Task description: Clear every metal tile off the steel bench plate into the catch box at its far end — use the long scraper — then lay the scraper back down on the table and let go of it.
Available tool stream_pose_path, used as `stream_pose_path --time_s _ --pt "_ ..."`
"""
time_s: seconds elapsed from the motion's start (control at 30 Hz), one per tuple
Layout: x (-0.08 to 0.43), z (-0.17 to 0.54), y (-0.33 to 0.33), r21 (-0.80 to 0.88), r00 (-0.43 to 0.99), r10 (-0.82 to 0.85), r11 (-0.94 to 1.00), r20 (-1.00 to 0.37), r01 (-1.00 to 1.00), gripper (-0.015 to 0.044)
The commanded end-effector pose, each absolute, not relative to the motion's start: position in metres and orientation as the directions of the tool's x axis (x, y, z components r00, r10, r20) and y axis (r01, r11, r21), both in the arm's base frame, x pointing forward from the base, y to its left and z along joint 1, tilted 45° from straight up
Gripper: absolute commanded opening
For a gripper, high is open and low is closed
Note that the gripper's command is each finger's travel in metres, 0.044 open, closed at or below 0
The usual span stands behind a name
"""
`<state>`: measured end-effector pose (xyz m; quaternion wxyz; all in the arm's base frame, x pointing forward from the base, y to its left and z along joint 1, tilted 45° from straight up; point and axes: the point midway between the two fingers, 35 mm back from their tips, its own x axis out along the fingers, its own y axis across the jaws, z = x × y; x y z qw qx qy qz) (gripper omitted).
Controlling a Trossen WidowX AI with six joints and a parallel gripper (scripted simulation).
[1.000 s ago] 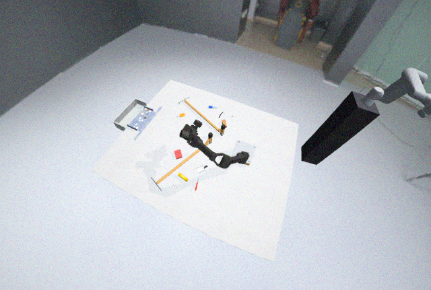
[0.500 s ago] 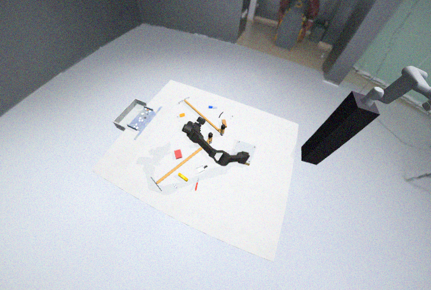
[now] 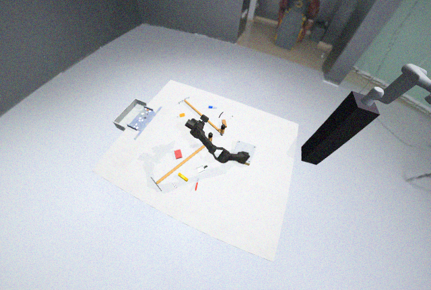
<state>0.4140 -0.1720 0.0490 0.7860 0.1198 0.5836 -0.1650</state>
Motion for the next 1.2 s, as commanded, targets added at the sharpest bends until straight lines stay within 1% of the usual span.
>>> stream_pose_path --time_s 0.0,0.57,1.17 --pt "0.407 0.042 -0.175 0.015 0.235 -0.082 0.922 -0.969 0.386 0.0000" --pt "0.378 0.024 -0.187 0.100 0.135 0.052 0.921 -0.989 0.376 0.0000" --pt "0.348 0.011 -0.195 0.215 0.056 0.209 0.898 -0.976 0.384 0.0000"
